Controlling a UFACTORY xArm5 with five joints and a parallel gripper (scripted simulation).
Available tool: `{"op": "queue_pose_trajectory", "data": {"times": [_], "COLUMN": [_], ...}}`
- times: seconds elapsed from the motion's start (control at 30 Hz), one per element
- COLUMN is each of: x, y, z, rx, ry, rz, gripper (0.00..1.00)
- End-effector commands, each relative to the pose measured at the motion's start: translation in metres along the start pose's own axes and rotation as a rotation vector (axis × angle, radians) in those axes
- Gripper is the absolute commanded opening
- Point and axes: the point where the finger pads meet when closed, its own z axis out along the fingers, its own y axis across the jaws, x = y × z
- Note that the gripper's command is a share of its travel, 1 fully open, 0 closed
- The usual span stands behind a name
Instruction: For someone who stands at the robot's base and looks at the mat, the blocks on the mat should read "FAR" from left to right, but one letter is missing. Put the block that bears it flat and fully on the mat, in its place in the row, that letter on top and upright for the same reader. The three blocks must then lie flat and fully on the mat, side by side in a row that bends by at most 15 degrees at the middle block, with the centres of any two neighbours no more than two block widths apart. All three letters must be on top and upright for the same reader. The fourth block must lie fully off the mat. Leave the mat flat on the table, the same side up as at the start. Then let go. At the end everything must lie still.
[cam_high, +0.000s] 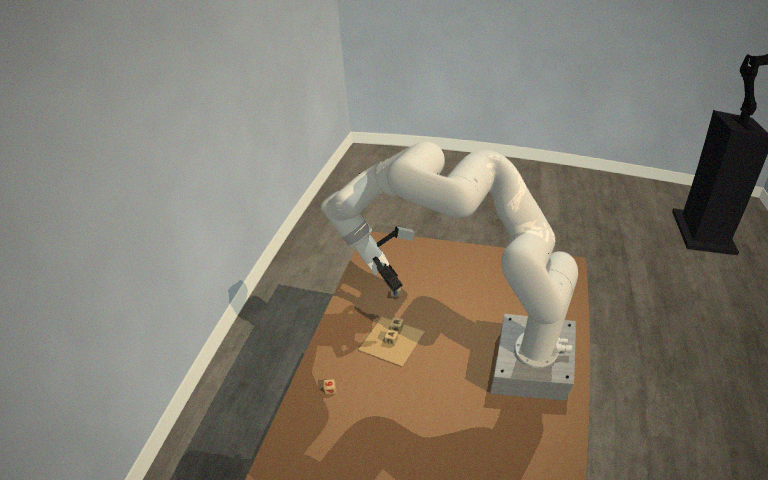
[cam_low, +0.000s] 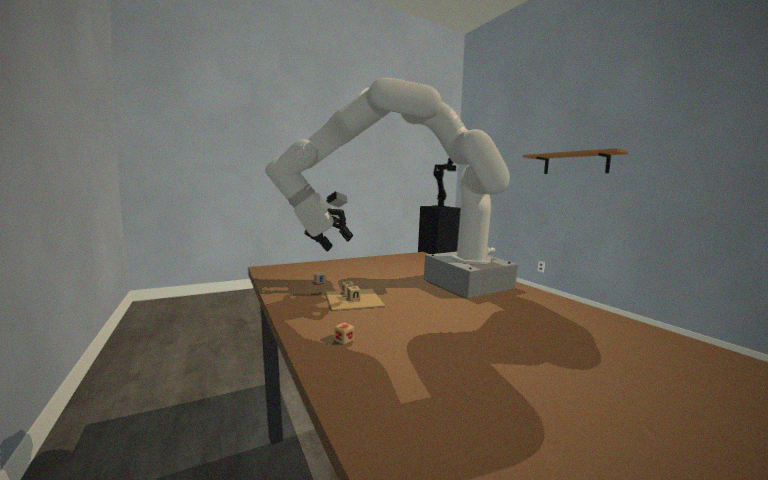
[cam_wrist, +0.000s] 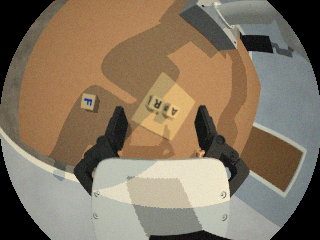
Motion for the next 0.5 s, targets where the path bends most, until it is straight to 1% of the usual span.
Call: {"op": "queue_pose_trajectory", "data": {"times": [0.0, 0.27, 0.47], "x": [0.009, 0.026, 0.029], "y": [0.004, 0.013, 0.015], "z": [-0.006, -0.015, -0.017], "rx": [-0.052, -0.124, -0.137], "ry": [0.044, 0.123, 0.142], "rz": [0.119, 0.318, 0.36], "gripper": [1.0, 1.0, 1.0]}}
